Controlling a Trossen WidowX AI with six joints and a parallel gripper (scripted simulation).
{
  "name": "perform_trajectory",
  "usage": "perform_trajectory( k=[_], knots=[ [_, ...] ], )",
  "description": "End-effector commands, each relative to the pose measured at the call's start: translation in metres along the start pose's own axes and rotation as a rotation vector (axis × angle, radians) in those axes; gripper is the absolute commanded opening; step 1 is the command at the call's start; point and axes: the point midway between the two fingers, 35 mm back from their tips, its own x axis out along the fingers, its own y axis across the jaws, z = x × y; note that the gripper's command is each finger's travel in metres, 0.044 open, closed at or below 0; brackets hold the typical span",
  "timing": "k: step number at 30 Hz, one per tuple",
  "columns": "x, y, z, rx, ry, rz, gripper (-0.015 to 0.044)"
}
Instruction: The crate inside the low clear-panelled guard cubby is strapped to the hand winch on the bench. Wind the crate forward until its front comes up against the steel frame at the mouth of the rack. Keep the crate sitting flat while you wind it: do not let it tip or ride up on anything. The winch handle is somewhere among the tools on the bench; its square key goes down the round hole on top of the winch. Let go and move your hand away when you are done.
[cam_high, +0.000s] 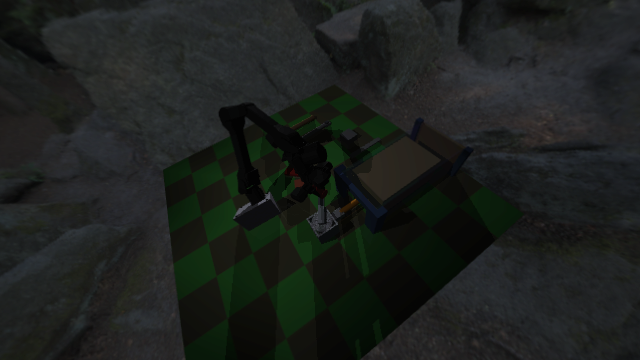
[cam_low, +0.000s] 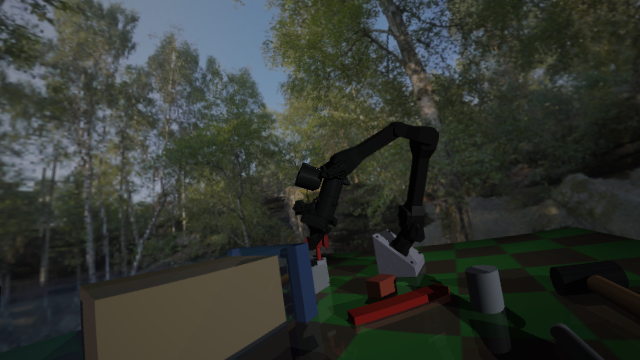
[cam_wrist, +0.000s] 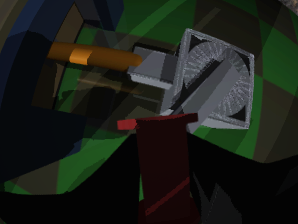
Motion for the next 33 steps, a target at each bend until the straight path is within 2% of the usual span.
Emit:
perform_trajectory(
  k=[1,33],
  knots=[
    [-0.002,-0.010,-0.010,0.007,0.018,-0.015,0.0000],
    [-0.012,-0.050,-0.029,0.008,0.019,-0.018,0.0000]
  ],
)
